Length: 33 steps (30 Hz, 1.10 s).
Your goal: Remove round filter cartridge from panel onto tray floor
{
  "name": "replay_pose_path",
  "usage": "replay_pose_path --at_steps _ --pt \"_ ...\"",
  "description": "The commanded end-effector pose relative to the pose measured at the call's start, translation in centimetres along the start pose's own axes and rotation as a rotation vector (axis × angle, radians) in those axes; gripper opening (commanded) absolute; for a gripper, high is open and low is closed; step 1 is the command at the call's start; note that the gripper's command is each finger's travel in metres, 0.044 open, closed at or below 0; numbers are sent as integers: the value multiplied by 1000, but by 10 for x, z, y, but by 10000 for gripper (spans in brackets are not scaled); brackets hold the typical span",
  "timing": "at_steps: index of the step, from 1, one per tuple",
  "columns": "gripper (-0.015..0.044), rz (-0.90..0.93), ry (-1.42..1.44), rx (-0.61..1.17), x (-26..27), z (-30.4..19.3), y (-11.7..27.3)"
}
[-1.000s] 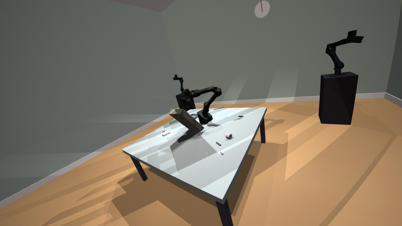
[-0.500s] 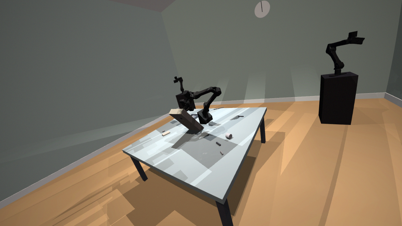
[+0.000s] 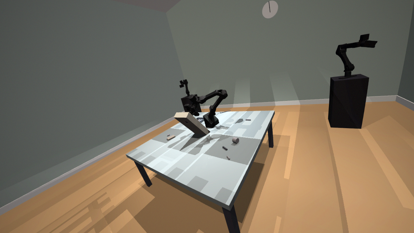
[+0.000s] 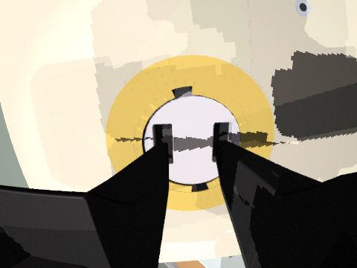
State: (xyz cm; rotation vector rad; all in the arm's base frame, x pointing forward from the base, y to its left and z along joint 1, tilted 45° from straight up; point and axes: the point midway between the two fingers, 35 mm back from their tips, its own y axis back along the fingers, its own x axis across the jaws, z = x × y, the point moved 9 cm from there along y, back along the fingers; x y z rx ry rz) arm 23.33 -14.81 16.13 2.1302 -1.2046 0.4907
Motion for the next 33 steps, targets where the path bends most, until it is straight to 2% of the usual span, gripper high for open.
replay_pose_path --at_steps 1,33 --pt "104 1 -7 -5 -1 1 -1" --pt "104 1 -7 -4 0 1 -4"
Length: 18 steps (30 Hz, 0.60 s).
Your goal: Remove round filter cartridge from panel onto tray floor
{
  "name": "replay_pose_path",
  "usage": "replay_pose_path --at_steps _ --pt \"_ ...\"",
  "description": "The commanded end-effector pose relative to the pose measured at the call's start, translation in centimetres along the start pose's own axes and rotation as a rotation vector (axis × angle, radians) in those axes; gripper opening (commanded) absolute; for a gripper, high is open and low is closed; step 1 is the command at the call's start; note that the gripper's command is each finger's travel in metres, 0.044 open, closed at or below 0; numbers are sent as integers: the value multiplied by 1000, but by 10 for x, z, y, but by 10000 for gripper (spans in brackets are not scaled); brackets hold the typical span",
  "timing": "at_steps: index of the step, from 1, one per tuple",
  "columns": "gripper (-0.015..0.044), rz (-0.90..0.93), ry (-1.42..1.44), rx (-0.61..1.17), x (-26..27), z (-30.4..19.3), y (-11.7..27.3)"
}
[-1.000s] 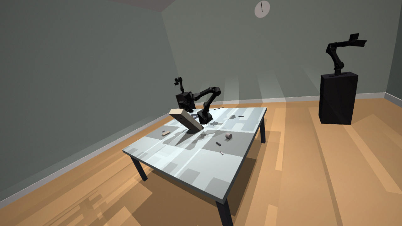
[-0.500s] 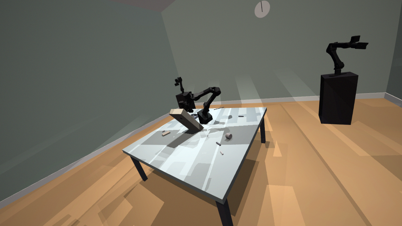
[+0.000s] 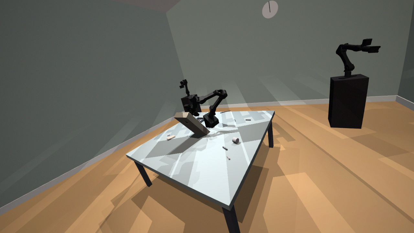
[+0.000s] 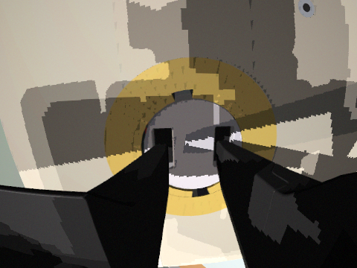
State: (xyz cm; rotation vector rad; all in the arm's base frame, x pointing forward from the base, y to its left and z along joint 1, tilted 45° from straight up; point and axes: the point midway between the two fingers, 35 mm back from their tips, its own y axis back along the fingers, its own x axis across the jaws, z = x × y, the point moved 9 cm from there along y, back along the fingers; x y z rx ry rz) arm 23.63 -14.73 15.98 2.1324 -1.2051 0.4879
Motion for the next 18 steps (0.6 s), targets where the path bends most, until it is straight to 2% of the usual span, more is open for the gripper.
replay_pose_path --at_steps 1,18 --pt "104 2 -5 -5 0 0 -1" --pt "104 2 -5 -5 -1 1 -3"
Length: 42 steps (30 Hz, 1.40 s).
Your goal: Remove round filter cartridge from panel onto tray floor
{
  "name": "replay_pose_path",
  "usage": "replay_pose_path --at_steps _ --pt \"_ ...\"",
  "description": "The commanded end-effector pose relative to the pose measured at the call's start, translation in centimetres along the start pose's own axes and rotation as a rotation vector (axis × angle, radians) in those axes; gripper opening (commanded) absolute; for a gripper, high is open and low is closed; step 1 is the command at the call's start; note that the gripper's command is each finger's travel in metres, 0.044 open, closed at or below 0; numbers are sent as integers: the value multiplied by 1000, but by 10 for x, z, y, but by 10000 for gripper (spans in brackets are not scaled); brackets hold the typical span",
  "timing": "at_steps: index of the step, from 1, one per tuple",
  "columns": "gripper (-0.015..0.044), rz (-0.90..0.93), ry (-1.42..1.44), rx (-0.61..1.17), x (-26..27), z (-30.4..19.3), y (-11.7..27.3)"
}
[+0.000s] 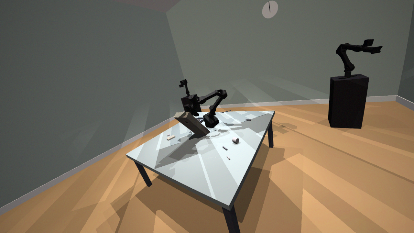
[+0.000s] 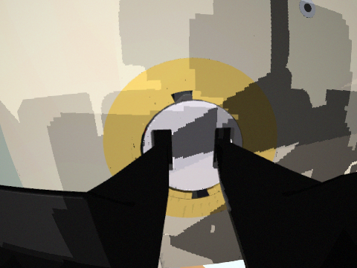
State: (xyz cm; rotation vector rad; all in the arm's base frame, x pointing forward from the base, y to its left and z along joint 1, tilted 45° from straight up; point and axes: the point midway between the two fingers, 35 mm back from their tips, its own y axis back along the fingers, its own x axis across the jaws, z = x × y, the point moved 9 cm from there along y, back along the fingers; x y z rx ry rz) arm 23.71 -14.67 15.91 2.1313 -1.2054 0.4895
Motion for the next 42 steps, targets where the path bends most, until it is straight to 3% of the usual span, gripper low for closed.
replay_pose_path --at_steps 1,28,37,39,42 --pt "104 1 -6 -5 0 0 -2" --pt "104 2 -5 -4 0 0 -14" --pt "44 3 -3 3 0 1 -11" --pt "0 3 -3 3 0 1 -11" --pt "0 3 20 2 0 1 -12"
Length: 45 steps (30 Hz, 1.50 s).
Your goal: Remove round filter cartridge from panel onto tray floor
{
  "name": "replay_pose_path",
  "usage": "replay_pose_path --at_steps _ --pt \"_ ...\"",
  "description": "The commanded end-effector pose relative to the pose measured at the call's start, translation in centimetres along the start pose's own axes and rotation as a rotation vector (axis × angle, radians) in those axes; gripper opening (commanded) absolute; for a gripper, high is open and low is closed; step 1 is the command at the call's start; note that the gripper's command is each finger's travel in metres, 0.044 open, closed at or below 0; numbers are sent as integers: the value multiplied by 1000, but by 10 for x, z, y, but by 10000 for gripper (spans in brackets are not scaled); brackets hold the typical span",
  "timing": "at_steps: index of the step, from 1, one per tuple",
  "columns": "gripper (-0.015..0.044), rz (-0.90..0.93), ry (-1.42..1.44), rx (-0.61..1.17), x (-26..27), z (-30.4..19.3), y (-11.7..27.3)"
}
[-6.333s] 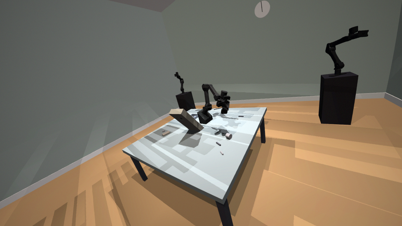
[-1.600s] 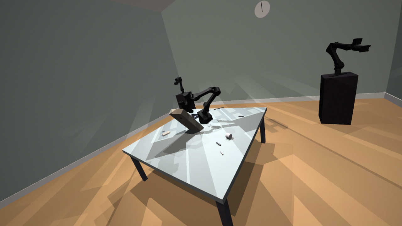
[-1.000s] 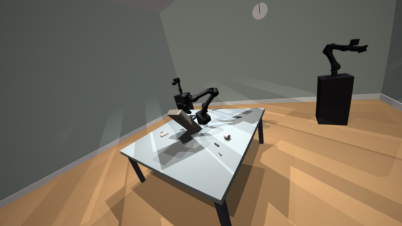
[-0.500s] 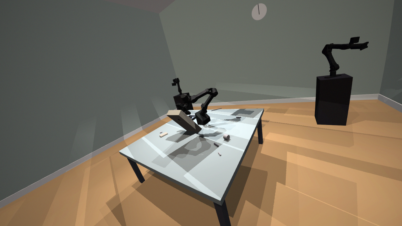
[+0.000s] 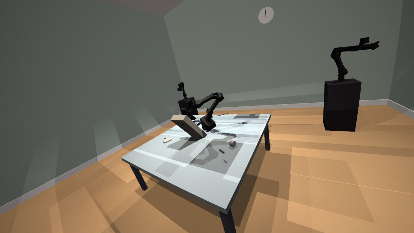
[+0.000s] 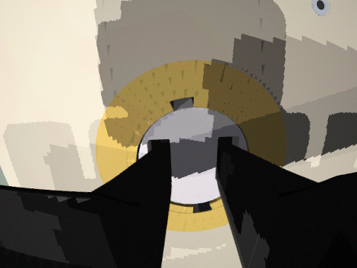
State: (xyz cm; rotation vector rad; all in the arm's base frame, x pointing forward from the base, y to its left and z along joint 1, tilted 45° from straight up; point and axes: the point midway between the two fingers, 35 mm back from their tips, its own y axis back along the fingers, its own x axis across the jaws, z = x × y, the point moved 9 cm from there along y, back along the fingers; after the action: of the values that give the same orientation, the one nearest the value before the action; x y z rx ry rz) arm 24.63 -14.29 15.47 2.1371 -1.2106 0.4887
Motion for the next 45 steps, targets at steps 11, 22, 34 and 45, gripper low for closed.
replay_pose_path --at_steps 11,22,34,45 --pt "0 -2 371 -9 0 0 -4" --pt "0 -3 751 -9 0 0 -4" --pt "0 -5 1169 -8 0 0 -4" --pt "0 -7 1553 -7 0 0 -4"
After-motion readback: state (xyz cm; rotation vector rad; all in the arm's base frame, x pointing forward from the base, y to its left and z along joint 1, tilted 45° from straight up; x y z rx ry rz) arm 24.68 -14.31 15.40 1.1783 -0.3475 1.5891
